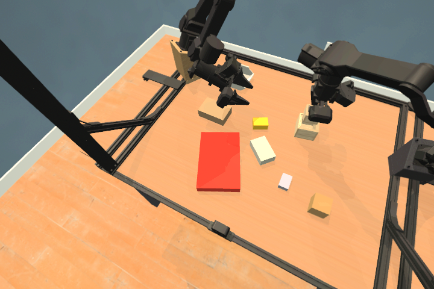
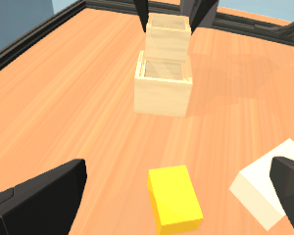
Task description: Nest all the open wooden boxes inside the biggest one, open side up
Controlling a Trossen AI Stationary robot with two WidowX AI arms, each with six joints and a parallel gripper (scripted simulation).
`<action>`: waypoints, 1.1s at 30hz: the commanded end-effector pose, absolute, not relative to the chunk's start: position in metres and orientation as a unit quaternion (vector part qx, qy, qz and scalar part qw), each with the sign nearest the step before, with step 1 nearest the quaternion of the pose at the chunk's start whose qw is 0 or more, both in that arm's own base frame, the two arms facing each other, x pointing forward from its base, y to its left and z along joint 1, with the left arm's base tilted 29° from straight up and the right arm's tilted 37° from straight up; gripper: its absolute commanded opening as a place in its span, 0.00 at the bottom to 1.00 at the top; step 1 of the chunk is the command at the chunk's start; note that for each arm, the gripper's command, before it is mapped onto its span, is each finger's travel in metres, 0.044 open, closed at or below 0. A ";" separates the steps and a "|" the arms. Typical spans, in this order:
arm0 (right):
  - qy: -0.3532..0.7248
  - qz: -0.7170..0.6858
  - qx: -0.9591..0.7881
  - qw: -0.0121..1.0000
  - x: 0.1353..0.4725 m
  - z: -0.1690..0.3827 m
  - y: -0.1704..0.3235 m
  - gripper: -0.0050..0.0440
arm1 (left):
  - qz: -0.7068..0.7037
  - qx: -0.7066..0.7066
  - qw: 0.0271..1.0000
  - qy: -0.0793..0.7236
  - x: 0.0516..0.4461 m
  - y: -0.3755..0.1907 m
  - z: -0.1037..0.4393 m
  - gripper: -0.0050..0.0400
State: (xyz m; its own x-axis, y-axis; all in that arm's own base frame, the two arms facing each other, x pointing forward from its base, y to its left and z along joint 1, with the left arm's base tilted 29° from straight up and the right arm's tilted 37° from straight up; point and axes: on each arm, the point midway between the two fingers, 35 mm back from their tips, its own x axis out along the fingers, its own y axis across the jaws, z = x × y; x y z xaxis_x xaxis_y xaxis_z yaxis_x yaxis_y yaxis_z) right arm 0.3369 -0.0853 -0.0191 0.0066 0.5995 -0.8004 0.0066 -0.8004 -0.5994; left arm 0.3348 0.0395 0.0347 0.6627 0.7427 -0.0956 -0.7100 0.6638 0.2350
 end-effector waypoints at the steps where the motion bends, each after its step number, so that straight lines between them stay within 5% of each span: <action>1: -0.226 0.670 -0.670 0.226 0.335 -0.026 -0.079 0.10 | 0.402 0.089 0.907 0.092 0.334 0.040 0.034 1.00; 33: -0.226 0.670 -0.670 0.226 0.333 -0.037 -0.067 0.10 | 0.402 0.089 0.907 0.092 0.334 0.040 0.034 1.00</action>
State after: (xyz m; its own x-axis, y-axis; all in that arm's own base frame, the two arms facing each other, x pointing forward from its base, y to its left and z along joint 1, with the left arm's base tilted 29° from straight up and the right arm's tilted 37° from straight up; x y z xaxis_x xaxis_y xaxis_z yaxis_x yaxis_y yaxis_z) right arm 0.3336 -0.0694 -0.0367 0.0009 0.6012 -0.7991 0.0040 -0.7991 -0.6012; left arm 0.3345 0.0390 0.0342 0.6638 0.7417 -0.0964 -0.7085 0.6648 0.2368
